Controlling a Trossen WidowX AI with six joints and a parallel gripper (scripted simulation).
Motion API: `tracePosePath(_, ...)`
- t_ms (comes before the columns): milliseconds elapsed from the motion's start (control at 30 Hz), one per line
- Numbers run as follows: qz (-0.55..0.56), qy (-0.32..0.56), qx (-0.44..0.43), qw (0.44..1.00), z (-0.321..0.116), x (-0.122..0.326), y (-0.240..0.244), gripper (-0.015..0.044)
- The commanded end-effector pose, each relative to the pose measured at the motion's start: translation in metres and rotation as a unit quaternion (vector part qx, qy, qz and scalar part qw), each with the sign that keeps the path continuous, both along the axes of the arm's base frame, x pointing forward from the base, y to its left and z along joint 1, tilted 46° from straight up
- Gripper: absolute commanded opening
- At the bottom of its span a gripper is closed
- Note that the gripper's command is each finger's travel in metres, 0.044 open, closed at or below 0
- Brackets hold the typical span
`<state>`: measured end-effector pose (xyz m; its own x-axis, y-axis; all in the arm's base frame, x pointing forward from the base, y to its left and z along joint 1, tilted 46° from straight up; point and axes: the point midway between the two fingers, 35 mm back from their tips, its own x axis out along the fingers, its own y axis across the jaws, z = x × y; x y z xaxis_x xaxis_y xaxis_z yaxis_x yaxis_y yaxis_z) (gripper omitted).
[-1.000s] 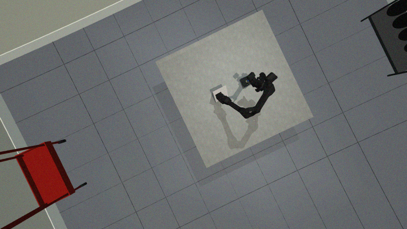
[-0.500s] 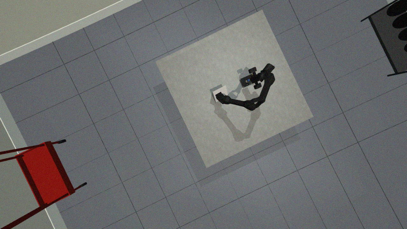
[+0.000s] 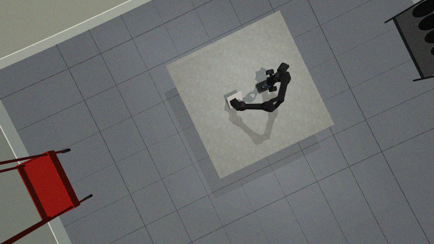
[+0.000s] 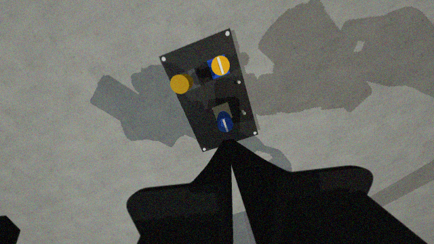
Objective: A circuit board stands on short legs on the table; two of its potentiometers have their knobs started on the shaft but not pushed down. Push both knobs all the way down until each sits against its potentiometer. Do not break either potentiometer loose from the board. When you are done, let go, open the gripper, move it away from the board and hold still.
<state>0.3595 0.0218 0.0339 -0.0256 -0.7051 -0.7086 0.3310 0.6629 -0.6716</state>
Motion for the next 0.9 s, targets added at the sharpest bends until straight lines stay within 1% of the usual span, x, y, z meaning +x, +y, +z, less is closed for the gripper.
tracePosePath(0,-0.003,0.002,-0.005,1.0,-0.012,-0.001,-0.014,0.0)
tracePosePath(867,-0.003,0.002,-0.005,1.0,-0.027,-0.002,-0.029,0.0)
